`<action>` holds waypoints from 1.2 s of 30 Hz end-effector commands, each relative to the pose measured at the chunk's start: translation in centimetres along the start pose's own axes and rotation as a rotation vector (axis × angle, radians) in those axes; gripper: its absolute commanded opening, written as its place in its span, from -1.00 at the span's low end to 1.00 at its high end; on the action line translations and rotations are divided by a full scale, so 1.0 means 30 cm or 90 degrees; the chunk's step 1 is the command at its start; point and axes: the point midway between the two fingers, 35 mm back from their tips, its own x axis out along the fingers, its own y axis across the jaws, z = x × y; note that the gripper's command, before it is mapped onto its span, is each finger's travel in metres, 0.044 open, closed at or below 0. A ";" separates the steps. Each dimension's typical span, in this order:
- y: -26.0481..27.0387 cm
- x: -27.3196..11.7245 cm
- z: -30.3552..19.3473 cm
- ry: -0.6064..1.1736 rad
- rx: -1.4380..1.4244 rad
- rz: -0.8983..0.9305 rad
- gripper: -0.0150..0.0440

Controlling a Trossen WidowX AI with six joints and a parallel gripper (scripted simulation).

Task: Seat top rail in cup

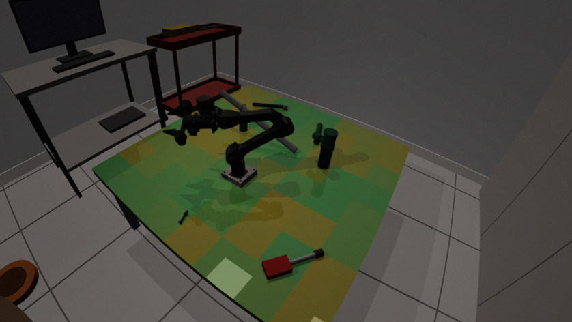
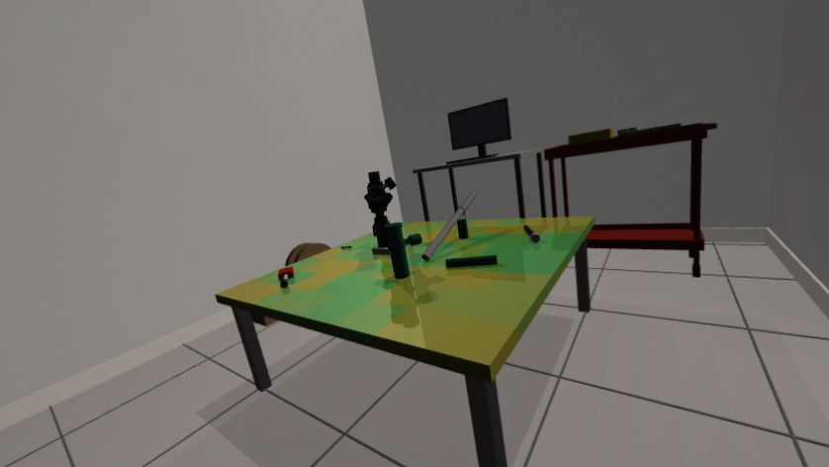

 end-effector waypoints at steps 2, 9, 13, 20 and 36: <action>0.022 0.006 0.012 -0.016 -0.024 0.012 1.00; 0.261 0.017 0.146 -0.210 -0.246 0.099 1.00; 0.402 -0.021 0.230 -0.337 -0.355 0.117 1.00; 0.627 -0.166 0.372 -0.569 -0.498 0.087 1.00; 0.881 -0.763 0.577 -0.974 -0.550 -0.167 1.00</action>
